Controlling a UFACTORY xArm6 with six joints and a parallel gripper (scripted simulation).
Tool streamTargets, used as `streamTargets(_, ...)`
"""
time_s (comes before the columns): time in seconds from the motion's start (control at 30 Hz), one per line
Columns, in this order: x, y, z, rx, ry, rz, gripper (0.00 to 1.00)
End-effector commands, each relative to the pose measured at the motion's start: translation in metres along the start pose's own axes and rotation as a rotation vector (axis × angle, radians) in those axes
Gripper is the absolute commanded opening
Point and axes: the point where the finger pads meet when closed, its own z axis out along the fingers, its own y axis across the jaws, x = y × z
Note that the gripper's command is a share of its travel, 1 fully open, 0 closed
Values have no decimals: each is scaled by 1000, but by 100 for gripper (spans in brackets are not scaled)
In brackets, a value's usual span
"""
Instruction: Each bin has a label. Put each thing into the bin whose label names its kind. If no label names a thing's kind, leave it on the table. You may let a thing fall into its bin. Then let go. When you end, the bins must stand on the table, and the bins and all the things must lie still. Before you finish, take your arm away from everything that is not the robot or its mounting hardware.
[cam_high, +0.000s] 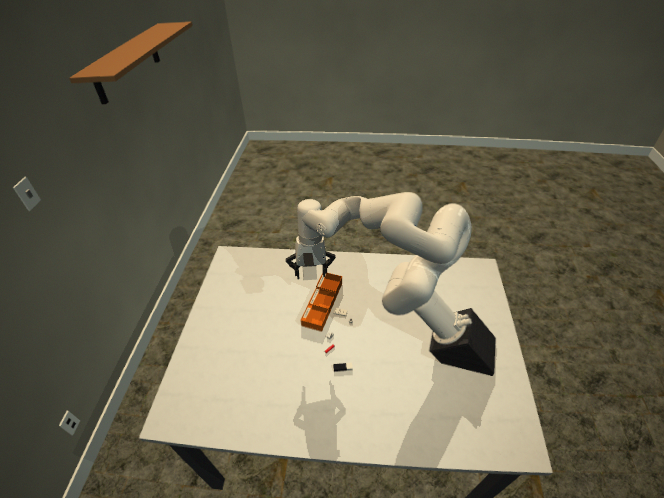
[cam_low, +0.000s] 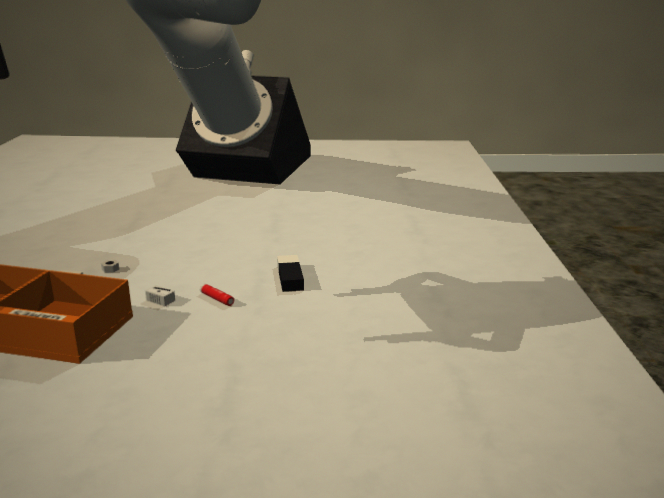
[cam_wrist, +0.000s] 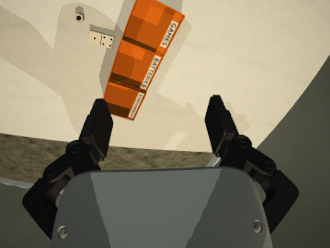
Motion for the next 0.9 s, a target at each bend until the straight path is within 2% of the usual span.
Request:
streamTargets(0.0,0,1,-1,-3,-2,-1,100)
streamTargets(0.53,0,1,-1,-3,-2,-1,100)
streamTargets(0.57,-1,1,7,-3,-2,-1,7)
streamTargets(0.67,6,-4,10,-4,-5,49,7)
streamTargets(0.7,14,-3,8,19,19,87,7)
streamTargets(0.87,34,-9,10,52,39,184,7)
